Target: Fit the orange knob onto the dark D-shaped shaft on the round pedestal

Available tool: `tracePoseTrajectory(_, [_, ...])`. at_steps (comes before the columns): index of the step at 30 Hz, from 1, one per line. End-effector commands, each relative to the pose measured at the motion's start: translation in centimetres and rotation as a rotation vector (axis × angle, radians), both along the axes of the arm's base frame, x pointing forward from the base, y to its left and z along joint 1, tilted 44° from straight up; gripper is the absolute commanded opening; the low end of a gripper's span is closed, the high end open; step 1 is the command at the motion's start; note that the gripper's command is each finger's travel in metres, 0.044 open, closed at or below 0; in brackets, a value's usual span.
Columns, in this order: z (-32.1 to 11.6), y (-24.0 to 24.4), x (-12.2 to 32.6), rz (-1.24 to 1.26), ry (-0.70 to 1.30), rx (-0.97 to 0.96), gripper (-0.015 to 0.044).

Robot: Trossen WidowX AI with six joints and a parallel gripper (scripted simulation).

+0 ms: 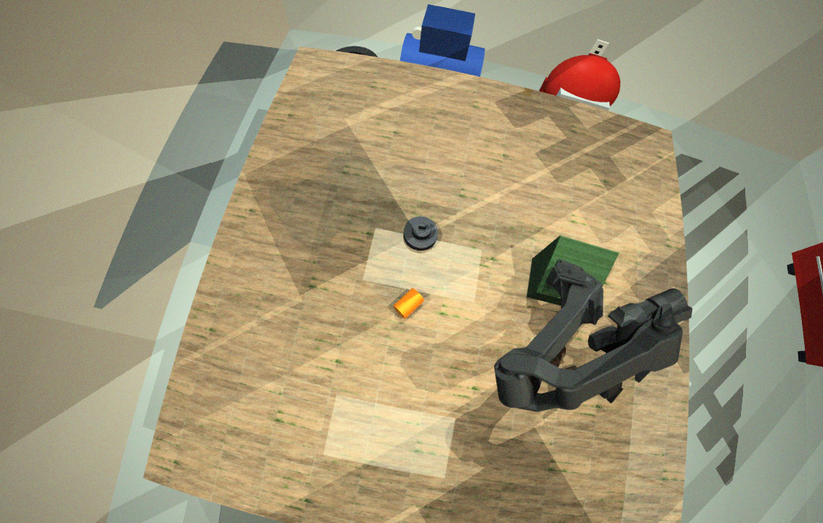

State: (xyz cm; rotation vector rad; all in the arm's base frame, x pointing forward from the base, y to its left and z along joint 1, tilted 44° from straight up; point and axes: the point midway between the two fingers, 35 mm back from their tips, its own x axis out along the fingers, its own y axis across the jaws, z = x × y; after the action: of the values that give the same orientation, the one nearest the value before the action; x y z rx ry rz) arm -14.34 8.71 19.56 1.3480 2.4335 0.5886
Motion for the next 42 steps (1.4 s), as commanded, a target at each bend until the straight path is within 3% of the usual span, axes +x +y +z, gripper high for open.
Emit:
tracePoseTrajectory(1, [0.0,-0.1,-0.1,0.006,0.007,-0.011,0.0426])
tracePoseTrajectory(11, [-1.9,-10.5,-2.9,0.209,0.276,-0.665,0.044])
tracePoseTrajectory(19, [-3.8,-20.5,0.9,0.166,0.311,-1.198,0.044])
tracePoseTrajectory(25, [-5.2,-26.2,7.5,0.016,0.24,-1.489,0.044])
tracePoseTrajectory(31, [-6.3,-28.9,16.5,-0.211,0.145,-1.654,0.044])
tracePoseTrajectory(36, [-7.1,-28.3,25.1,-0.443,0.105,-1.687,0.044])
tracePoseTrajectory(42, [-7.8,-23.5,34.7,-0.669,0.098,-1.612,0.044])
